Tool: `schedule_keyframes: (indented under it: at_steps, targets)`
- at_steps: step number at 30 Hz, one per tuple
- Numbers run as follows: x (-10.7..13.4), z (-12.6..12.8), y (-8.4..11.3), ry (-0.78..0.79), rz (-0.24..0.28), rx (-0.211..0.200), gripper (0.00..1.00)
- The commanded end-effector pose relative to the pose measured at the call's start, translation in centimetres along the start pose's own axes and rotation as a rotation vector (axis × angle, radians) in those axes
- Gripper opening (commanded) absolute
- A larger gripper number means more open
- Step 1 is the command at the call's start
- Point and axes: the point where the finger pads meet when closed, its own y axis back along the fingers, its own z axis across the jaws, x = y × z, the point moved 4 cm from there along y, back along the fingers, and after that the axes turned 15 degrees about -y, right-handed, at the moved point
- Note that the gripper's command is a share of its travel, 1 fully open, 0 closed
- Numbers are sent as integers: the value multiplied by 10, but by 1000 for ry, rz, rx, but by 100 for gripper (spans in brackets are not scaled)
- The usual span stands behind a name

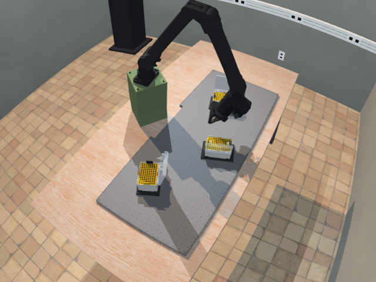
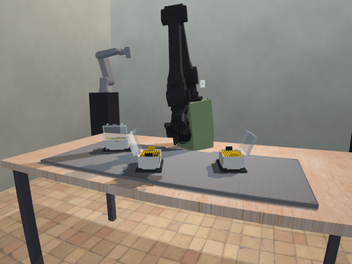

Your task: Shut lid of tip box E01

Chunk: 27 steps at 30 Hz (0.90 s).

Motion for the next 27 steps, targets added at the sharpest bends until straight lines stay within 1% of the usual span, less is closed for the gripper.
schedule_keyframes:
  at_steps: [1, 6, 8, 12, 15, 17, 18, 21, 27]
  targets:
    - [-20, -5, -17, -6, -16, -3, 0]
    - [-31, -2, -39, -6, -14, -3, 0]
    - [-31, -2, -39, -6, -14, -3, 0]
    - [-40, 1, -58, -5, -13, -3, 0]
    - [-40, 1, -58, -5, -13, -4, 0]
    - [-44, -4, -43, -16, -45, 0, 0]
    - [-44, -5, -41, -17, -48, 0, 0]
    - [-42, -3, -46, -13, -36, -1, 0]
    - [-41, -2, -47, -13, -34, -2, 0]
